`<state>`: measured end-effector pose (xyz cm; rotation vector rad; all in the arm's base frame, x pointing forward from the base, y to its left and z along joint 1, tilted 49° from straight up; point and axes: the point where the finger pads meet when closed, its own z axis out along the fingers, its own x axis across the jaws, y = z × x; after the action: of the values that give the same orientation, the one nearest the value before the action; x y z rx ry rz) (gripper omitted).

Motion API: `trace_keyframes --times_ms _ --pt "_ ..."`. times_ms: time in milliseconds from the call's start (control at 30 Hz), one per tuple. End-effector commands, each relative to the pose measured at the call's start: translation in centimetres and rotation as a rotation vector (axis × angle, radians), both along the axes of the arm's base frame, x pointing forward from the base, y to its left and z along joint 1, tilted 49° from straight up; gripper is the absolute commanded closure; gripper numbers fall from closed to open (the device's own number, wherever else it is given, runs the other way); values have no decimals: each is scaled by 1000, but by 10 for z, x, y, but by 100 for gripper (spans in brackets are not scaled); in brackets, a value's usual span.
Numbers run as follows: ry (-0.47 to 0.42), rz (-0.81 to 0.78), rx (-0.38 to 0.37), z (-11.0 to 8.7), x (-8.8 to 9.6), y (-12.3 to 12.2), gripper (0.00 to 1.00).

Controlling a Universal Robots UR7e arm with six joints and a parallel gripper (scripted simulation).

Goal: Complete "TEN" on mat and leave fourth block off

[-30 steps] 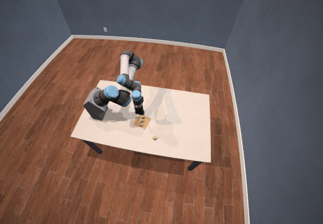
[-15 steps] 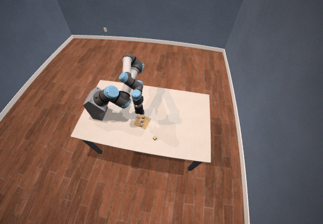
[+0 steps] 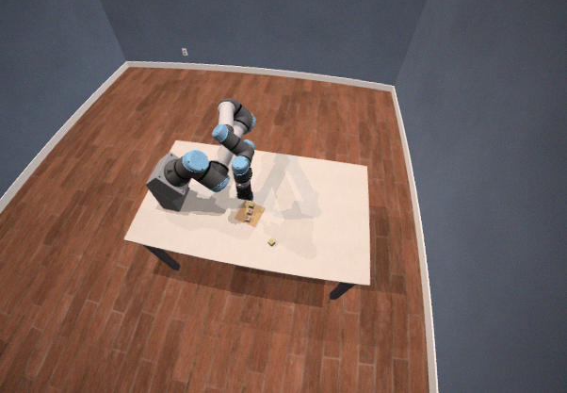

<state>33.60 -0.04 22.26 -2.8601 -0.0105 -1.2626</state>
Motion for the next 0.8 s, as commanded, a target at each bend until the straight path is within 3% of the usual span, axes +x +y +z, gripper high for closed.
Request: trace_keyframes --times_ms 0,767 --pt "3 1 -1 1 -1 0 0" --pt "7 3 -2 3 -3 0 0"
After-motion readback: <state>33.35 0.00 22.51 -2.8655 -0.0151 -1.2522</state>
